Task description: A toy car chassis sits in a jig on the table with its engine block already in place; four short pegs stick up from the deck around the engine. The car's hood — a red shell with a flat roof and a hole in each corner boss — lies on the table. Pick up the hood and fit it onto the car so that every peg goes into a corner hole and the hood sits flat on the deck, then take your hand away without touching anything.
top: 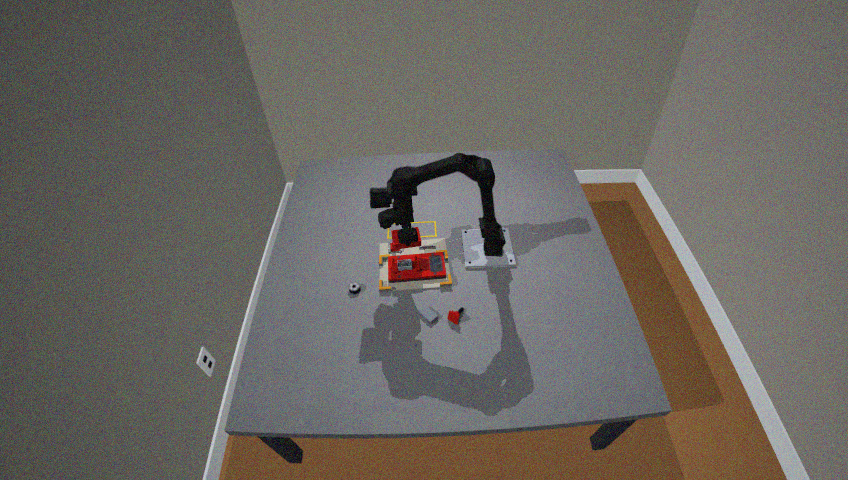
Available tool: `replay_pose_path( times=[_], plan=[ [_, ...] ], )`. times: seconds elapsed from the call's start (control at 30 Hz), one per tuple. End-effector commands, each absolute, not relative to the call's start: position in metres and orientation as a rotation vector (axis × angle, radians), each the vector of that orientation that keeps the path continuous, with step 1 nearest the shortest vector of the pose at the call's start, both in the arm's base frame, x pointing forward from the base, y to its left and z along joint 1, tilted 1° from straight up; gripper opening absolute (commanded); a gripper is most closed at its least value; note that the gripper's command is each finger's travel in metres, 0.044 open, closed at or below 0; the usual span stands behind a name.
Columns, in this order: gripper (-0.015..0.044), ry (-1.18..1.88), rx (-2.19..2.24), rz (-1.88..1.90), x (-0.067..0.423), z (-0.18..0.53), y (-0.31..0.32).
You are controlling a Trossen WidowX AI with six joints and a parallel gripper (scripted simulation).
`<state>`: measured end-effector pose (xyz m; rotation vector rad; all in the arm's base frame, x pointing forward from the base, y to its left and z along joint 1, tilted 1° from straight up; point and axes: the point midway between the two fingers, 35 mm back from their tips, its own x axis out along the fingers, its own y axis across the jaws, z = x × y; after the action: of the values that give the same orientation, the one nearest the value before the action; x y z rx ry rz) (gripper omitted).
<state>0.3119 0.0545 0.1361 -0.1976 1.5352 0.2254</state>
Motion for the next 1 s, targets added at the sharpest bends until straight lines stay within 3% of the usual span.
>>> replay_pose_path(
  times=[0.0, 0.27, 0.97],
  plan=[
    [0.0000, 1.543, -0.176, 0.197, 0.314, 0.136, 0.072],
    [0.0000, 1.550, -0.130, 0.146, 0.313, 0.137, 0.109],
    [0.0000, 1.550, -0.129, 0.145, 0.317, 0.087, 0.111]
  ],
)
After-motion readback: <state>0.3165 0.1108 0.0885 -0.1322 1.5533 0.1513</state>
